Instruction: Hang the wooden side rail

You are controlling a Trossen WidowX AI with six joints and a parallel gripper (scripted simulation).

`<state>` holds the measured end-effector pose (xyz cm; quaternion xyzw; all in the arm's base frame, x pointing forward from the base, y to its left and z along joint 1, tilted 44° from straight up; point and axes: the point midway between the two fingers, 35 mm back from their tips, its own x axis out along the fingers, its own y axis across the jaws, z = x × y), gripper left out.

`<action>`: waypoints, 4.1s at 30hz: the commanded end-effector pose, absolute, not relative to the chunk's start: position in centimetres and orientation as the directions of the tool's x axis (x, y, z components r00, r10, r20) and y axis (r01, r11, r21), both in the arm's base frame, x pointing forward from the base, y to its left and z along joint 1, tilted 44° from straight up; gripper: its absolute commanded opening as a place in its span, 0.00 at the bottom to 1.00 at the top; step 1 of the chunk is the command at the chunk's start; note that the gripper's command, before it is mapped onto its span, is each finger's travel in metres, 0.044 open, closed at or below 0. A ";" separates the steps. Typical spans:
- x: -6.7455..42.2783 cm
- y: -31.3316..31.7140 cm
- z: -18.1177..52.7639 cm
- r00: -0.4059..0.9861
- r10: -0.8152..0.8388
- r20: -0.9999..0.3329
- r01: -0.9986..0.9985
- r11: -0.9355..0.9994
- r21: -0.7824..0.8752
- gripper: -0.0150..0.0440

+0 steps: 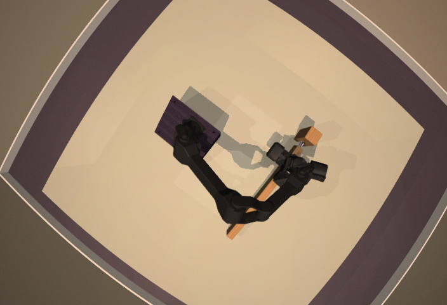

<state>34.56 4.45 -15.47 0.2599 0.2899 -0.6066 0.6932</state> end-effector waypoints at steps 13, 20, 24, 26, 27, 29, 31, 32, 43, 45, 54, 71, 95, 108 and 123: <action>34.7 5.2 -15.5 0.107 -0.683 -0.723 0.990 0.138 0.017 0.25; 34.6 5.2 -15.6 0.107 -0.683 -0.723 0.990 0.138 0.017 0.25; 34.7 5.3 -15.6 0.107 -0.683 -0.723 0.990 0.138 0.017 0.25; 34.7 5.3 -15.6 0.107 -0.683 -0.723 0.990 0.138 0.017 0.25; 34.7 5.3 -15.6 0.107 -0.683 -0.723 0.990 0.138 0.017 0.25; 34.7 5.4 -15.6 0.107 -0.683 -0.723 0.990 0.138 0.017 0.25; 34.7 5.4 -15.6 0.107 -0.683 -0.723 0.990 0.138 0.017 0.25; 34.7 5.4 -15.6 0.107 -0.683 -0.723 0.990 0.138 0.017 0.25; 34.6 5.4 -15.8 0.107 -0.683 -0.723 0.990 0.138 0.017 0.25; 34.6 5.4 -15.8 0.107 -0.683 -0.723 0.990 0.138 0.017 0.25; 34.7 5.5 -15.8 0.107 -0.683 -0.723 0.990 0.138 0.017 0.25; 34.6 5.7 -15.9 0.107 -0.683 -0.723 0.990 0.138 0.017 0.25; 34.6 5.8 -16.1 0.107 -0.682 -0.723 0.990 0.138 0.017 0.25; 34.5 5.9 -16.2 0.107 -0.682 -0.723 0.990 0.138 0.017 0.25; 34.6 6.0 -16.3 0.107 -0.682 -0.723 0.990 0.138 0.017 0.25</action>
